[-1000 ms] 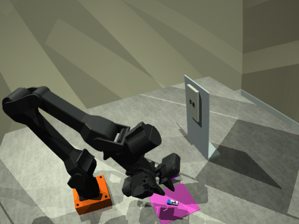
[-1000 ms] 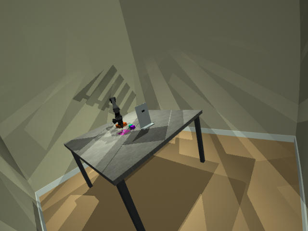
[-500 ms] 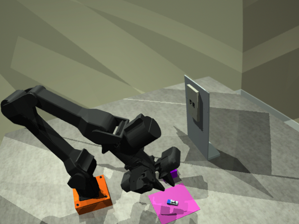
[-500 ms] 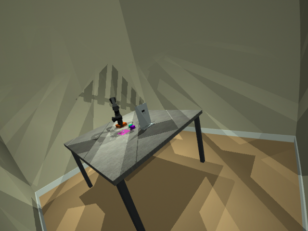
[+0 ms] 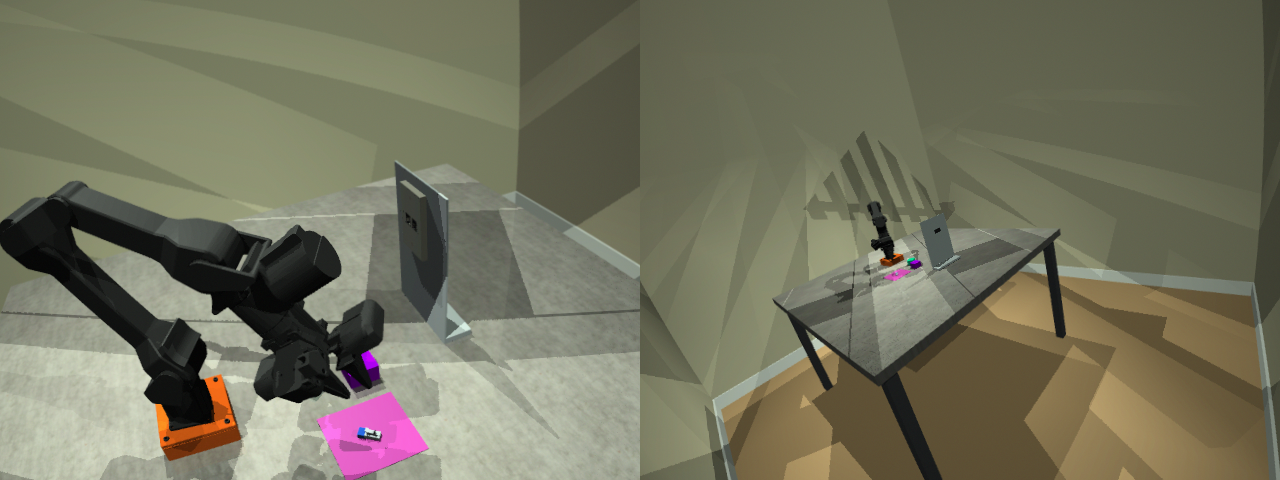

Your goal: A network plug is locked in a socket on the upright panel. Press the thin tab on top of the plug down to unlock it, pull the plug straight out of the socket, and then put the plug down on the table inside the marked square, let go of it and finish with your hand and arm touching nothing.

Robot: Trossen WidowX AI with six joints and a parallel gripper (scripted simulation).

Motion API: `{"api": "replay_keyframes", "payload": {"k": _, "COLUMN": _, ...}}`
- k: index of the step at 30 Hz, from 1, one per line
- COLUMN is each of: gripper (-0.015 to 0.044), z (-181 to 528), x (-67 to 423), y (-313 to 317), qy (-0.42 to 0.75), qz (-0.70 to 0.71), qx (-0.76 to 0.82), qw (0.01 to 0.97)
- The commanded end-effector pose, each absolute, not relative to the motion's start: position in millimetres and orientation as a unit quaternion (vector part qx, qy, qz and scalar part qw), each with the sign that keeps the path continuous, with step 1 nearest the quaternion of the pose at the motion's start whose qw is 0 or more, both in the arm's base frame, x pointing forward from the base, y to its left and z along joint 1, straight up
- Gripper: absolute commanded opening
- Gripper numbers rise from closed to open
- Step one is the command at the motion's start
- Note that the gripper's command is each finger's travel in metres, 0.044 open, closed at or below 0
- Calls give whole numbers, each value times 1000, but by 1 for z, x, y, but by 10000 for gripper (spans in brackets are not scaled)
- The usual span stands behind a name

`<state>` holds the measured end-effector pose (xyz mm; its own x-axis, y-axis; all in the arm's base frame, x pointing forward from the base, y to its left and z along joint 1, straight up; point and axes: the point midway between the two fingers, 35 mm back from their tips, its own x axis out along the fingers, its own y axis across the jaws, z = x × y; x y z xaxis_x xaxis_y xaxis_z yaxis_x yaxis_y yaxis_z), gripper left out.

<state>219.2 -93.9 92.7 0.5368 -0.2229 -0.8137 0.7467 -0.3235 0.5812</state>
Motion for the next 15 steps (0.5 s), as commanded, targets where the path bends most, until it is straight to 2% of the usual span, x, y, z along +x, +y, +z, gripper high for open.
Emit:
{"api": "replay_keyframes", "payload": {"k": 1, "gripper": 156, "z": 102, "x": 220, "y": -94, "qy": 190, "qz": -437, "qx": 684, "qw": 552}}
{"api": "replay_keyframes", "payload": {"k": 15, "gripper": 156, "z": 123, "x": 215, "y": -92, "qy": 190, "qz": -437, "qx": 684, "qw": 552}}
